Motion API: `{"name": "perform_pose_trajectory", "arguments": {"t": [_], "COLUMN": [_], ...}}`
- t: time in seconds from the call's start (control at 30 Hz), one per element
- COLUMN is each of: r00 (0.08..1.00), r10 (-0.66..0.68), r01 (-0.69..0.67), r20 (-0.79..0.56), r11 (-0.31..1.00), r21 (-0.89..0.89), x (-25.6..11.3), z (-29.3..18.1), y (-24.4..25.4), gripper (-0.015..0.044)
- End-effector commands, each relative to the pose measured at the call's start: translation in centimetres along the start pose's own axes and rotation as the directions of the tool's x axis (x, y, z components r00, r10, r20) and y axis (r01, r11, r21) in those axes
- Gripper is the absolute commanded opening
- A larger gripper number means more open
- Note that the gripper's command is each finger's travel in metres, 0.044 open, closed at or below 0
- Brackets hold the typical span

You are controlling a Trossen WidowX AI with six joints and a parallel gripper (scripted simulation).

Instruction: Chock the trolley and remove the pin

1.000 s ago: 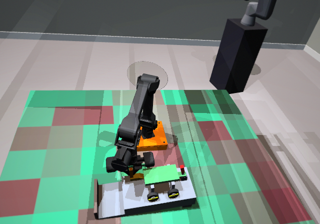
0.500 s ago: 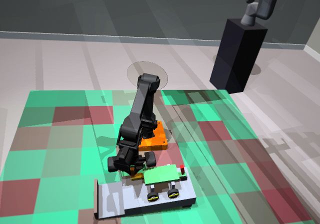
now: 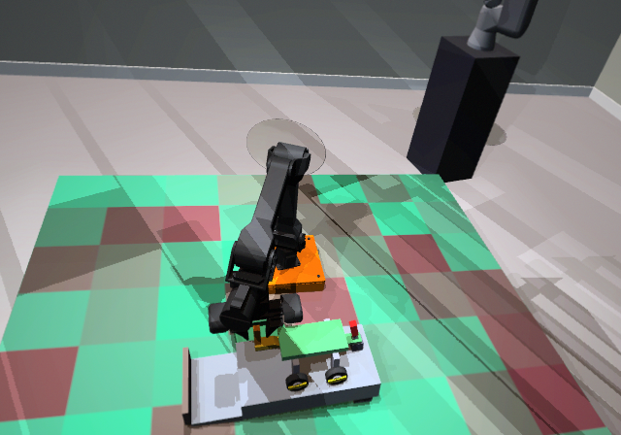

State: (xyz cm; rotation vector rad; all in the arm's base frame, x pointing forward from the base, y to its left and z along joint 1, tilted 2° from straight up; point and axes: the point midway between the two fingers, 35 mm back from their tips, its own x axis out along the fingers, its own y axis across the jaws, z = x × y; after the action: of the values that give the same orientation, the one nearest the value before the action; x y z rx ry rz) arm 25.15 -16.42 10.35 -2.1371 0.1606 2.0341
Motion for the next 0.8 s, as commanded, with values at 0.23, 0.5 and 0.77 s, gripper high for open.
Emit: {"name": "perform_pose_trajectory", "arguments": {"t": [0.23, 0.5, 0.77], "r00": [1.0, 1.0, 0.992], "r10": [-0.005, -0.005, 0.078], "r01": [0.005, 0.005, -0.083], "r20": [-0.009, -0.009, -0.096], "r11": [1.0, 1.0, 0.995], "r21": [-0.005, -0.005, -0.055], "x": [-3.5, -5.8, -7.1], "z": [0.0, 0.0, -1.0], "y": [0.0, 0.1, 0.6], "gripper": [0.019, 0.019, 0.019]}}
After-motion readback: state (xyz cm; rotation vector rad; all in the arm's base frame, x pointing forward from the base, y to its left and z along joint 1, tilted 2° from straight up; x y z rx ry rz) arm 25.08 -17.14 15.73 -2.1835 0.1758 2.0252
